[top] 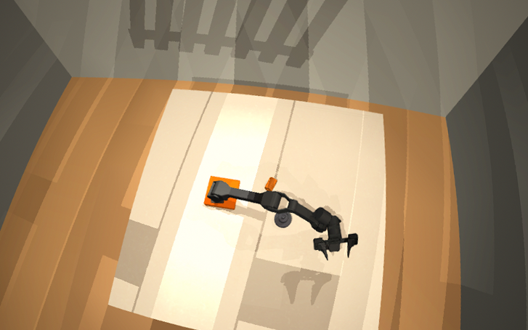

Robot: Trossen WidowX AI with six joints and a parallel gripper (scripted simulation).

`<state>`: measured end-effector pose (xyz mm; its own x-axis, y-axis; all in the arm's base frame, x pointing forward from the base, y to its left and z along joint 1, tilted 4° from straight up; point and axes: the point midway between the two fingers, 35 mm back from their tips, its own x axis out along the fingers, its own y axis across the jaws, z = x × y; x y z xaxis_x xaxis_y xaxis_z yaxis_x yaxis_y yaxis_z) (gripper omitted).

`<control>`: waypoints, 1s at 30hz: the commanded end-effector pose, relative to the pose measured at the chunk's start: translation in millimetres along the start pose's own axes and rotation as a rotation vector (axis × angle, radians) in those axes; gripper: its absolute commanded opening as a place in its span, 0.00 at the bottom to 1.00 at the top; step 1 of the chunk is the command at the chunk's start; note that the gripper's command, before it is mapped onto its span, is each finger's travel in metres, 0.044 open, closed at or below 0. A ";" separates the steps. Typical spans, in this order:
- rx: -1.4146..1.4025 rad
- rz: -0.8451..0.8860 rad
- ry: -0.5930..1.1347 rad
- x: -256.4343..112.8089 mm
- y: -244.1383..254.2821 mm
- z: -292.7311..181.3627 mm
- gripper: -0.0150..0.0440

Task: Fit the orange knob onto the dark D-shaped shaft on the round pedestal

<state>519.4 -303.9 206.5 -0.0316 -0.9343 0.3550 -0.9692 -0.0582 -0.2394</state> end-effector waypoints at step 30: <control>-2.462 -1.611 1.858 -291.0 -21.7 -62.3 1.00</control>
<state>581.2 -48.9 179.1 0.8132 -0.4162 -0.4069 0.5512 0.7751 0.3088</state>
